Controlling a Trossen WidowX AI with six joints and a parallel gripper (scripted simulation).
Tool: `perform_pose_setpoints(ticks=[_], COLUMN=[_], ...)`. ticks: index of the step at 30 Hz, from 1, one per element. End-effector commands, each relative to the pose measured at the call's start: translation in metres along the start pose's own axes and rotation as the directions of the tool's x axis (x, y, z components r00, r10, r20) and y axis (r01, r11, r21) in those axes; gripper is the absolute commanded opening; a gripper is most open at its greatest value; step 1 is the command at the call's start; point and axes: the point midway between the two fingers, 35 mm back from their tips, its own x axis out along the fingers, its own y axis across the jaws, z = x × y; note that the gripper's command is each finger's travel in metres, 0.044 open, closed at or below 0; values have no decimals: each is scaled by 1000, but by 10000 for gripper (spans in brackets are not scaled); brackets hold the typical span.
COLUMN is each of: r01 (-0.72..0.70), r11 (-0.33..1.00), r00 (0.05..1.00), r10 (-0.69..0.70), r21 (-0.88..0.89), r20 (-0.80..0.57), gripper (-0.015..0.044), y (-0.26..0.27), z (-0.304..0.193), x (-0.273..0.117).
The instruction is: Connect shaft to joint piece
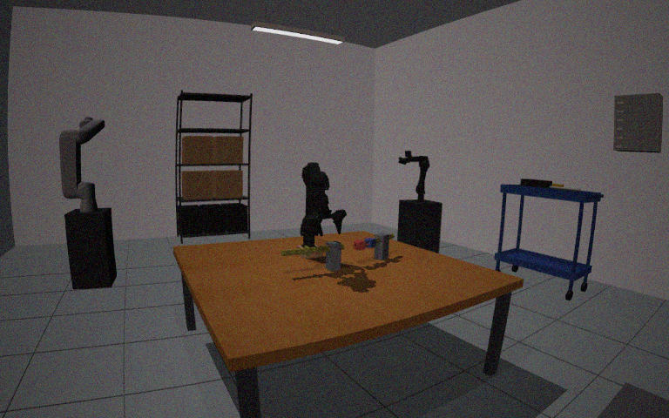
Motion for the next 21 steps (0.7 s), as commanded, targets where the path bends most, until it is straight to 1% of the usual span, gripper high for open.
perform_pose_setpoints(ticks=[1, 6, 11, 21], r01=[24, 72, 132, 265], r11=[993, 959, 897, 700], r00=[999, 995, 987, 963], r10=[-19, -49, -82, -159], r21=[-119, -275, -421, -663], r20=[41, 89, 136, 216], gripper=[440, 440, 440, 440], y=[-7, -18, -29, -57], z=[16, 36, 55, 90], x=[-7, -15, -23, -42])
